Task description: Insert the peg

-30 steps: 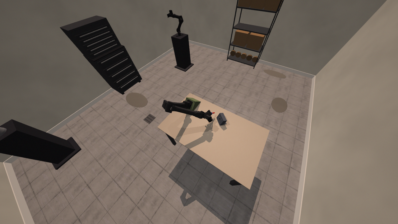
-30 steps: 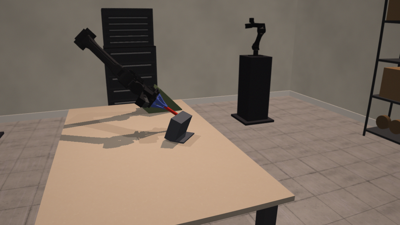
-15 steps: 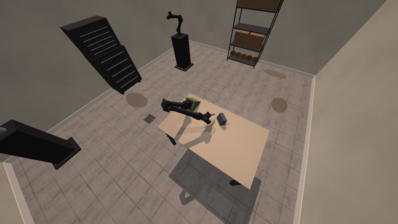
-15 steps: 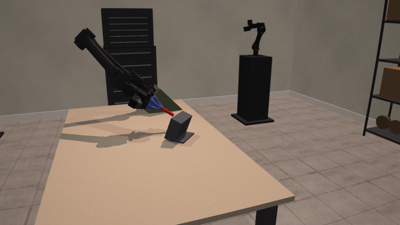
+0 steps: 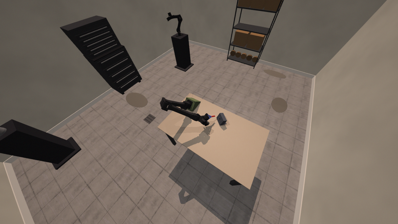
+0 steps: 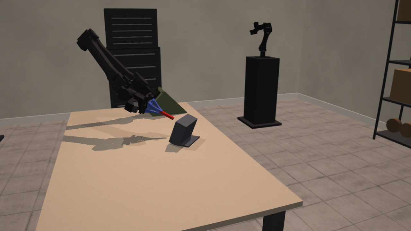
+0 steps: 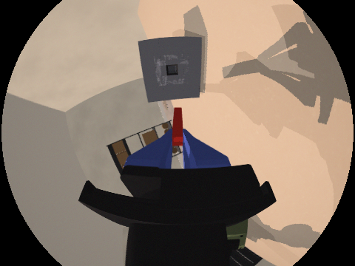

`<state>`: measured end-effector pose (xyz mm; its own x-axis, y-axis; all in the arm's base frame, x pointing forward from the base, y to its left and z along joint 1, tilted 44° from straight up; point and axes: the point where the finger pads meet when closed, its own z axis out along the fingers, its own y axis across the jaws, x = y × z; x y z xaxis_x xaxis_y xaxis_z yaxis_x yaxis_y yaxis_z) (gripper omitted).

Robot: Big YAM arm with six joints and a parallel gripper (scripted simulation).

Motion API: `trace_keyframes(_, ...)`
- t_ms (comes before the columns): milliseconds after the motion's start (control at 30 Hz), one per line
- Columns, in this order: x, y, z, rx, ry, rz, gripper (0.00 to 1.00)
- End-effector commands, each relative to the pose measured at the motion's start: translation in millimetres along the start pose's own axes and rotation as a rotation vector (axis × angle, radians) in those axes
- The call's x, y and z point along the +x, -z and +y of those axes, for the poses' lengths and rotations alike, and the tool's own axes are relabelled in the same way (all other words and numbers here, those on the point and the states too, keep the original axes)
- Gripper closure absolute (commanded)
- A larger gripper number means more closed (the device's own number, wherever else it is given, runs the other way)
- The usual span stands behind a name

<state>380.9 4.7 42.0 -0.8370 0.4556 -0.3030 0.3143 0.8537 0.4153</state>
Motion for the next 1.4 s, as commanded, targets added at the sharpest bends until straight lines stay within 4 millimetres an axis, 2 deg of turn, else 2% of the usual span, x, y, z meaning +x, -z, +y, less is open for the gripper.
trace_keyframes(0, -8.8, 8.7, -3.4, -0.024, 0.030, -0.054, 1.00)
trace_keyframes(167, -13.3, 13.7, -4.9, -0.043, 0.033, -0.078, 1.00)
trace_keyframes(200, -24.4, 18.6, -1.1, -0.054, 0.040, -0.102, 1.00)
trace_keyframes(267, -17.7, 18.9, -6.5, -0.061, 0.037, -0.102, 1.00)
trace_keyframes(467, -30.3, 31.3, -8.0, -0.098, 0.049, -0.160, 1.00)
trace_keyframes(667, -34.0, 40.6, -12.9, -0.126, 0.058, -0.202, 1.00)
trace_keyframes(733, -34.0, 40.6, -12.9, -0.126, 0.058, -0.202, 1.00)
trace_keyframes(767, -40.4, 40.2, -9.1, -0.132, 0.066, -0.205, 1.00)
trace_keyframes(1367, -42.4, 19.2, -3.4, -0.131, 0.056, -0.191, 1.00)
